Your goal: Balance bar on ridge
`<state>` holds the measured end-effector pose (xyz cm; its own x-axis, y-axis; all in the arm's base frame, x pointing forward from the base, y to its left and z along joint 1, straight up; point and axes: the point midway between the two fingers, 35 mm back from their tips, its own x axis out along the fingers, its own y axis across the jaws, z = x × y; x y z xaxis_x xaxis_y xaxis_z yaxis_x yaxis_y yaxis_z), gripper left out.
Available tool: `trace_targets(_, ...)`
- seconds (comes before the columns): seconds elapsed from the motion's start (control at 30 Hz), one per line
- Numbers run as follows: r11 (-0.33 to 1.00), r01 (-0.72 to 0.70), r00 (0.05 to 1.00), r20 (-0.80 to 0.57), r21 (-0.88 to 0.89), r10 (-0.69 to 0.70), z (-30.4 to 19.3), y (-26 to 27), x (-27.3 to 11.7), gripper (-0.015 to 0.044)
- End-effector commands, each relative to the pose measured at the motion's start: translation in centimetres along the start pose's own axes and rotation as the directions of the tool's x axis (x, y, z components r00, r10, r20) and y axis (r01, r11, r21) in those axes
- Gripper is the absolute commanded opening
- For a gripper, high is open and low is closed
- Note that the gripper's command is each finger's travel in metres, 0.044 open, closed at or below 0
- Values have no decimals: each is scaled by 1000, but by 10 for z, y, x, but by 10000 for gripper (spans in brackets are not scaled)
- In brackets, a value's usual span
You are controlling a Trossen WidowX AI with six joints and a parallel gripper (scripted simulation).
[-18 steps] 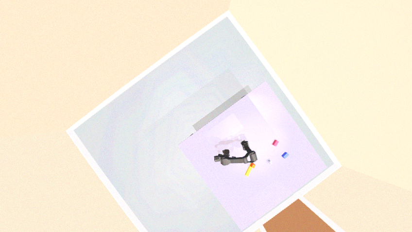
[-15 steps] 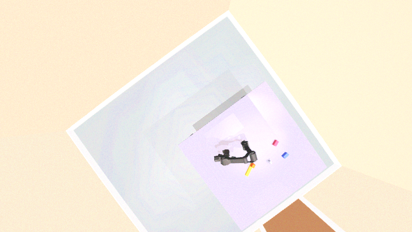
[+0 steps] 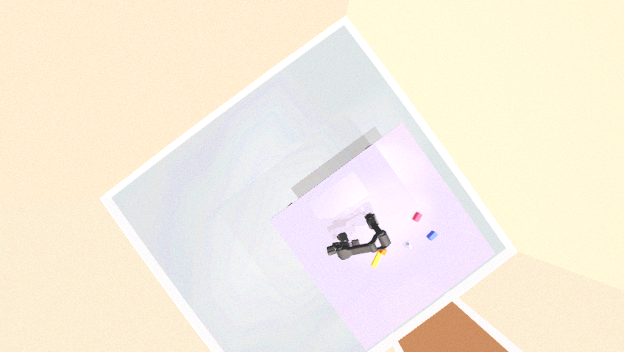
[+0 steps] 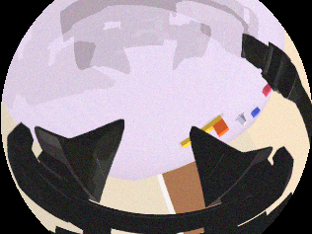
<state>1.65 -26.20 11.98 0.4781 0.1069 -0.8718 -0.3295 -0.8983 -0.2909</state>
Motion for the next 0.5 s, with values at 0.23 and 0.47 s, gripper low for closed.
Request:
trace_targets(0.23, 955, 30, 996, 93, -295, -3, -28, -9, 13, 315)
trace_targets(0.47, 883, 69, 989, 148, -464, 0, -45, -17, 22, 315)
